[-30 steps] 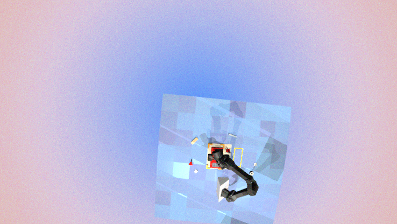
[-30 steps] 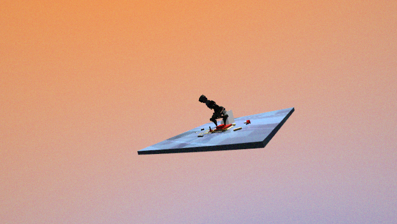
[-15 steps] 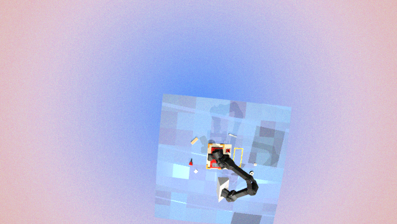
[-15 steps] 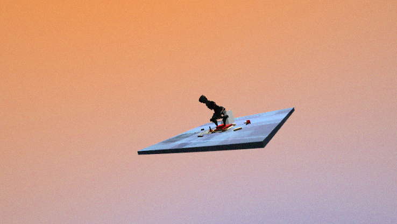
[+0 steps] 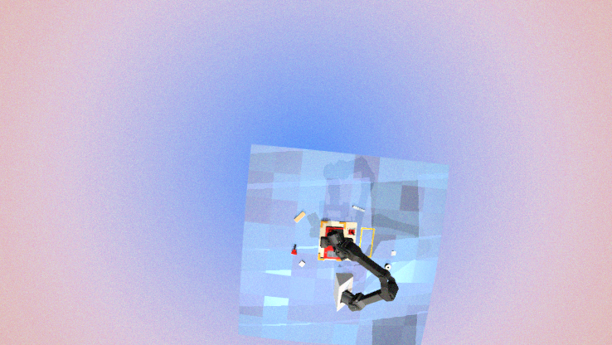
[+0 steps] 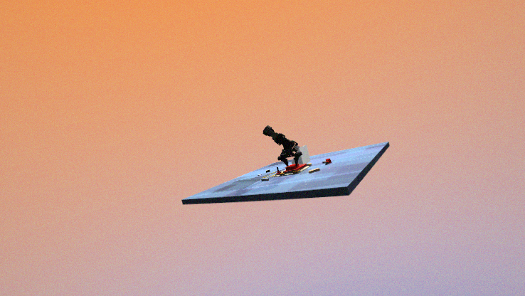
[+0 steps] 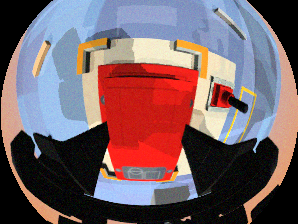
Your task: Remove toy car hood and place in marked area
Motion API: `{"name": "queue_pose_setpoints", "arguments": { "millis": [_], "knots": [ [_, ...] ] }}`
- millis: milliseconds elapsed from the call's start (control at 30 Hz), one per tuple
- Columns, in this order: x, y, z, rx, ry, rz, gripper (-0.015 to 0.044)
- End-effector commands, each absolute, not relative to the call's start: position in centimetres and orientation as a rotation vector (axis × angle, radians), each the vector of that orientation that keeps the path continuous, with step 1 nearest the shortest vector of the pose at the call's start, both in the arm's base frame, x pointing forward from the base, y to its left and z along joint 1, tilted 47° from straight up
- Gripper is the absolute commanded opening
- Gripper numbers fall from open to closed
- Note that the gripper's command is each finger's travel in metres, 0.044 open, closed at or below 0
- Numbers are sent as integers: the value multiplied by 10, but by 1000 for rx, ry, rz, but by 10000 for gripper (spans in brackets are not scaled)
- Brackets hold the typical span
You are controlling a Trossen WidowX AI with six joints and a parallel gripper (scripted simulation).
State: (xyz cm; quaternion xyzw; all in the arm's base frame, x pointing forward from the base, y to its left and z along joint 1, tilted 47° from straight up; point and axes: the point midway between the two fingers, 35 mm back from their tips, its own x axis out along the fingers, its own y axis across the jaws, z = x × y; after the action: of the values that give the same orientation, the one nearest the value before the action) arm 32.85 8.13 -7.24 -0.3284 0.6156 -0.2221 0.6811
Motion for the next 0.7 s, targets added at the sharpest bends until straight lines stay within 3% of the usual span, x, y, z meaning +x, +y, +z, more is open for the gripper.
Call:
{"name": "queue_pose_setpoints", "arguments": {
  "millis": [0,100,667],
  "knots": [
    [328,83,-71,-733,1380,-499,65],
    [328,85,-69,-733,1380,-499,0],
    [327,93,-62,-732,1381,-498,0]
  ]
}}
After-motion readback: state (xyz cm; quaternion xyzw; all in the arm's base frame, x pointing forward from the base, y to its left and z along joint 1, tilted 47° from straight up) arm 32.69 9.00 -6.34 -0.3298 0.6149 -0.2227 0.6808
